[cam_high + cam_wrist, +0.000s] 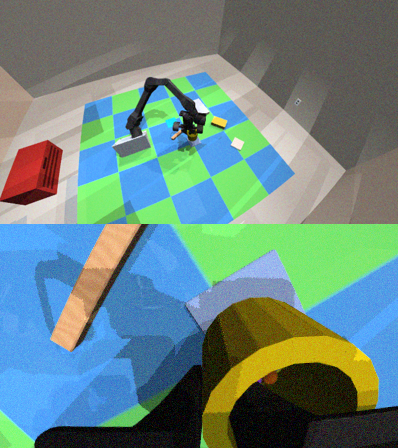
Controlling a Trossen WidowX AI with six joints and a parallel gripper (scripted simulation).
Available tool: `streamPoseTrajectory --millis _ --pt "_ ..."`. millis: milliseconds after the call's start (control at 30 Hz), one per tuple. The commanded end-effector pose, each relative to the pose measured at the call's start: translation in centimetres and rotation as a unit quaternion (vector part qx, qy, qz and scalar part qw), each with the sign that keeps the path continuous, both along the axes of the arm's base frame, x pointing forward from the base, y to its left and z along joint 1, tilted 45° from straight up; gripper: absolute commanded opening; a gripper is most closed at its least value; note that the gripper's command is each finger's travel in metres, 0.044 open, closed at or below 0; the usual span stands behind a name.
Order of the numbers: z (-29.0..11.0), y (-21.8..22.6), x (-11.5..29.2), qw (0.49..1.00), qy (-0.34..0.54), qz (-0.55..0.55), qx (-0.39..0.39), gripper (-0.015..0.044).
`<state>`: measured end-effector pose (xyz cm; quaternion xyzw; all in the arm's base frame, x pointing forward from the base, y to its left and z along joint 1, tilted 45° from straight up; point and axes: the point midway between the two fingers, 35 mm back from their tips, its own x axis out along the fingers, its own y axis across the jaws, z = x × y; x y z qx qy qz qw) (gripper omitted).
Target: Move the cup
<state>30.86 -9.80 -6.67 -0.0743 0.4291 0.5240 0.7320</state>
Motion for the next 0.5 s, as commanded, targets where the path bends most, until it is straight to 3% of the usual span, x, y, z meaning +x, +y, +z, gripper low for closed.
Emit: streamPoseTrajectory --millis 0,467 --pt "0.1 0.1 0.0 1.0 0.0 0.0 0.0 0.0" --pt "1.7 1.9 -0.8 1.0 -0.001 0.001 -0.002 0.0"
